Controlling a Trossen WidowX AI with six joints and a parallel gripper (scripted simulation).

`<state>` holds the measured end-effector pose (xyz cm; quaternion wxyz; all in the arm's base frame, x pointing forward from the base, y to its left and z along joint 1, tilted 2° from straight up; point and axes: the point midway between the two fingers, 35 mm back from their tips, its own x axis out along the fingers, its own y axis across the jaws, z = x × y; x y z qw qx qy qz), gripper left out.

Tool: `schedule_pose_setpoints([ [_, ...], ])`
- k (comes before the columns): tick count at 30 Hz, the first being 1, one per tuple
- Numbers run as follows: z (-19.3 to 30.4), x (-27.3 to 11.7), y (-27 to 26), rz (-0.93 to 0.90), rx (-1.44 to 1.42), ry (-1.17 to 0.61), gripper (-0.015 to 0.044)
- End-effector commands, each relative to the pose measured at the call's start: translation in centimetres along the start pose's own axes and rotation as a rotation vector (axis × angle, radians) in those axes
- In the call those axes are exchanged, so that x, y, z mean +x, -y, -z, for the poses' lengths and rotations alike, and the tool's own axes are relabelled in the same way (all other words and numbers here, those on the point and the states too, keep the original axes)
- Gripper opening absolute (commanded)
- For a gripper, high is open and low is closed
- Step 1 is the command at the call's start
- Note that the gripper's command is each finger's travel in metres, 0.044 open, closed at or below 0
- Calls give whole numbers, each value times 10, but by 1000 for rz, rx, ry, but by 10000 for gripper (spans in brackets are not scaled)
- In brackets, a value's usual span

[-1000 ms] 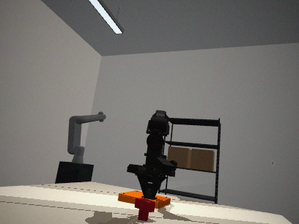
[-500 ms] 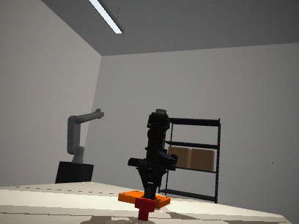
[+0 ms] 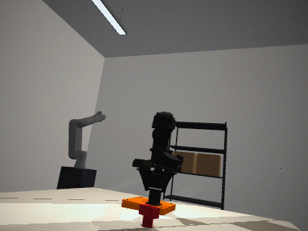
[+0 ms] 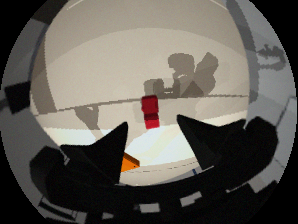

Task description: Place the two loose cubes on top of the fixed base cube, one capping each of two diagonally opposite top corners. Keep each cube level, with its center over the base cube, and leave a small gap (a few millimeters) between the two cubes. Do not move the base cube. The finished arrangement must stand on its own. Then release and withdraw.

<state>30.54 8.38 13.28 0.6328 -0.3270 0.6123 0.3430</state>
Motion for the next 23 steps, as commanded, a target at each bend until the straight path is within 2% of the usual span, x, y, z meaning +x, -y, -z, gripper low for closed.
schedule_pose_setpoints([
  [1, -1, -6, 1, 4, -1, 4, 400],
  [8, -6, -5, -7, 0, 0, 1, 400],
  [16, -55, -8, -99, -10, 1, 6, 400],
  [23, -56, -8, -101, -10, 1, 7, 400],
])
